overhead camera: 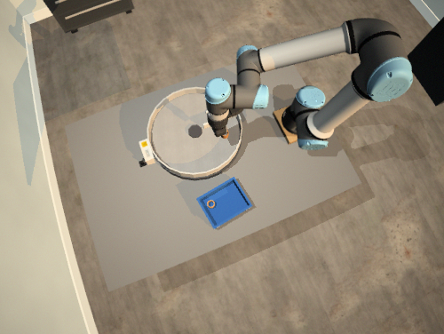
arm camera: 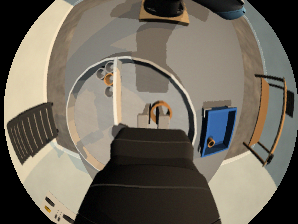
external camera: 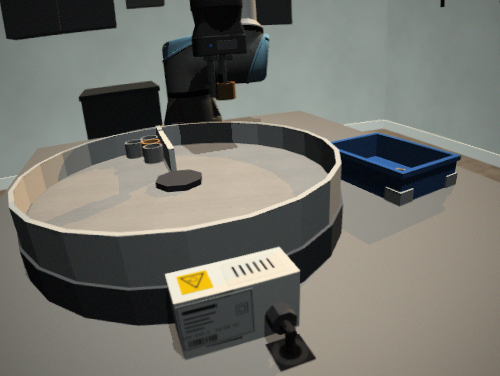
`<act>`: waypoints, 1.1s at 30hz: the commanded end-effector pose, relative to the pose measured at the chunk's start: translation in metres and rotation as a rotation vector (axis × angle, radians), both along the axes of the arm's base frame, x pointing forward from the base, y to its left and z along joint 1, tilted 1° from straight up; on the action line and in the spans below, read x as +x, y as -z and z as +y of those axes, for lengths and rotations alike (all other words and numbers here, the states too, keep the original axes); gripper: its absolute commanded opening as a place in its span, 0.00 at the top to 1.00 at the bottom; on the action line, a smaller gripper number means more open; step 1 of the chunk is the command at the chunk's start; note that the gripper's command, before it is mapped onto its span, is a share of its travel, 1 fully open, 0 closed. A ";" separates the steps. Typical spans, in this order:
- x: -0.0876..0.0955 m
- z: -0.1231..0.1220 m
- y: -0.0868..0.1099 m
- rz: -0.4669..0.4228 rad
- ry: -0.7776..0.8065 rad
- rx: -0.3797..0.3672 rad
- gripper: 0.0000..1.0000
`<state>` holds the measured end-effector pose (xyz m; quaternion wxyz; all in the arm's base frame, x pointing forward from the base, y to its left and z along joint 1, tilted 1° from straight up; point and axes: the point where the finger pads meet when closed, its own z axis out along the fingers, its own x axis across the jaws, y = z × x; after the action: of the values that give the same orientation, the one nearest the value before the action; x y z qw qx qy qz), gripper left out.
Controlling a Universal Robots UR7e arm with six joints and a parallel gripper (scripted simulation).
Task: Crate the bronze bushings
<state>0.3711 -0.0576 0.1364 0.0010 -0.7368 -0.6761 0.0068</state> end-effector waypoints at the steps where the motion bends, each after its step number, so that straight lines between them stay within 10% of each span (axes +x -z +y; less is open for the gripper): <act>1: 0.002 0.002 0.000 0.000 0.001 -0.002 1.00; 9: 0.020 0.053 0.000 -0.001 0.001 -0.001 1.00; 21: 0.020 0.053 0.000 -0.001 0.001 -0.001 1.00; 26: 0.038 0.103 0.001 -0.001 0.000 -0.001 1.00; 33: 0.038 0.103 0.001 -0.001 0.000 -0.001 1.00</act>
<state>0.4066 0.0422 0.1353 0.0014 -0.7363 -0.6767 0.0064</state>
